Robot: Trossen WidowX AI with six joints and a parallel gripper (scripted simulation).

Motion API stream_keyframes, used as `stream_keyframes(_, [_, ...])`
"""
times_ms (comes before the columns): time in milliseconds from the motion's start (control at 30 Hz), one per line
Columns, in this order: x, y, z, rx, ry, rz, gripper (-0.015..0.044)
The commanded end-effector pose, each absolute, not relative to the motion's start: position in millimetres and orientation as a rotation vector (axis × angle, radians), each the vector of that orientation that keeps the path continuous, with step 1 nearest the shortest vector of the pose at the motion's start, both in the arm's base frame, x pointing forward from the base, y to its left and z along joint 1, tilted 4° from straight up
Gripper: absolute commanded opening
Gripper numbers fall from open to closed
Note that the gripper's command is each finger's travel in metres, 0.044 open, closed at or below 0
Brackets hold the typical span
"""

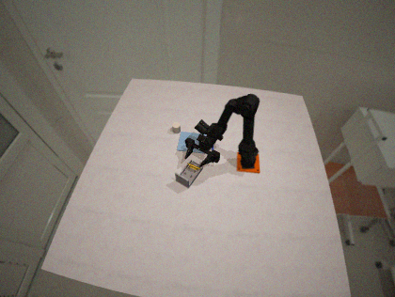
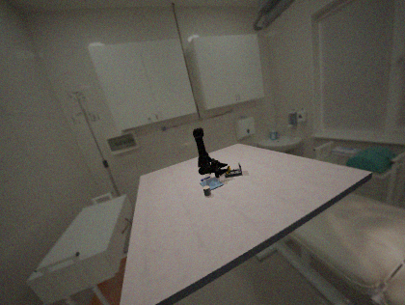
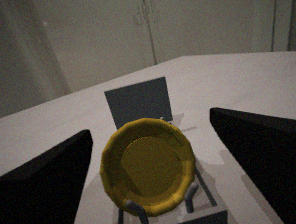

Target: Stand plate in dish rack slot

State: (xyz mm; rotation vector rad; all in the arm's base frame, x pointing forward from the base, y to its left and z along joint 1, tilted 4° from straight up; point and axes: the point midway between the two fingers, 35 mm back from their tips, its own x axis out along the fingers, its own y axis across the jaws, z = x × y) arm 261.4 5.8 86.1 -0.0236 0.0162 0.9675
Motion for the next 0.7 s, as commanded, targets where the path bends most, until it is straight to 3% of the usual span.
stream_keyframes(0, [264.5,3.6,106.3,-0.036,0.009,0.966,0.04])
stream_keyframes(267, [259.1,7.5,175.9,-0.075,-0.033,0.975,0.04])
stream_keyframes(667, [277.2,-4.9,188.8,-0.03,0.134,0.885,0.04])
